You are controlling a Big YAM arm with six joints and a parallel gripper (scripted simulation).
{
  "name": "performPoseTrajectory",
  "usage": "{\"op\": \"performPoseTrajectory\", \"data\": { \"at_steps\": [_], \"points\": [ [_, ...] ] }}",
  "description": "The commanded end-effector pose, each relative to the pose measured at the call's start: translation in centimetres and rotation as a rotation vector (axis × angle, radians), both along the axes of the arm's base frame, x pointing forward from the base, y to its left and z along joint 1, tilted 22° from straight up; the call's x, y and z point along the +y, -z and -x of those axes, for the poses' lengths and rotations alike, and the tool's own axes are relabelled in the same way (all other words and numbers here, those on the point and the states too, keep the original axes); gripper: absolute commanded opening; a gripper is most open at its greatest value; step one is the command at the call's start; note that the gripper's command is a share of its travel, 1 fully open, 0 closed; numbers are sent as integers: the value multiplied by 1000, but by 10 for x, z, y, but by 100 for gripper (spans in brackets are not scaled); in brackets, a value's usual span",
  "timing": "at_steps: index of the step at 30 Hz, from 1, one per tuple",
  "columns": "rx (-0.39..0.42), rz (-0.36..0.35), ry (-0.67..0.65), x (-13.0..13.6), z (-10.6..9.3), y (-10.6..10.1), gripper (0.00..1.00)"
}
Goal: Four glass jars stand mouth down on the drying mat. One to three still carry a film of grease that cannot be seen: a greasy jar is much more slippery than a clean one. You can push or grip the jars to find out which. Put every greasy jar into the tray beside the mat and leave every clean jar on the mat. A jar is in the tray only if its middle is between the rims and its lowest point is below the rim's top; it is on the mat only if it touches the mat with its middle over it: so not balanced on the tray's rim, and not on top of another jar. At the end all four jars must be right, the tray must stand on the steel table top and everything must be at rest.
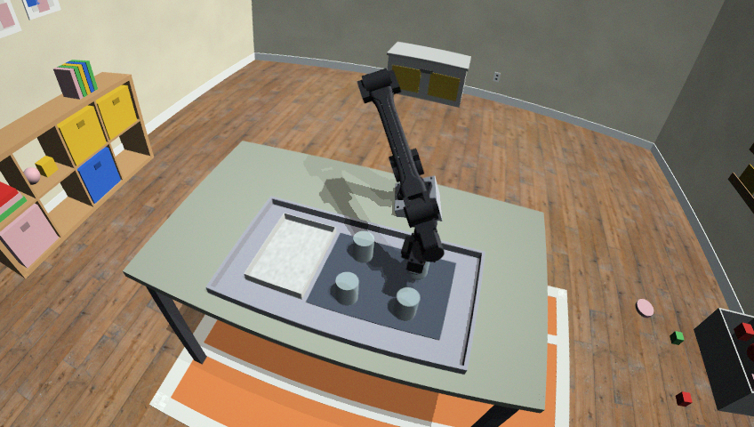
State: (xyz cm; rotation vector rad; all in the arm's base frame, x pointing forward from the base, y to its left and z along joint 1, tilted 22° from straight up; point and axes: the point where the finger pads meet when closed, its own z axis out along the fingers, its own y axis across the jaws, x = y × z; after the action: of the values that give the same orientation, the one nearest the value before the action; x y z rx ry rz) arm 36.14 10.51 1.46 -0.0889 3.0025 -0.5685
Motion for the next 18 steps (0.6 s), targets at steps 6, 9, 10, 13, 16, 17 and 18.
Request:
{"op": "performPoseTrajectory", "data": {
  "at_steps": [6,9,10,13,16,17,18],
  "points": [
    [-11,-2,1,3,4,-1,0],
    [-11,-2,1,3,4,-1,0],
    [-11,-2,1,3,4,-1,0],
    [-11,-2,1,3,4,-1,0],
    [-11,-2,1,3,5,-1,0],
    [-11,-2,1,3,5,-1,0],
    [-11,-2,1,3,5,0,0]
  ]
}}
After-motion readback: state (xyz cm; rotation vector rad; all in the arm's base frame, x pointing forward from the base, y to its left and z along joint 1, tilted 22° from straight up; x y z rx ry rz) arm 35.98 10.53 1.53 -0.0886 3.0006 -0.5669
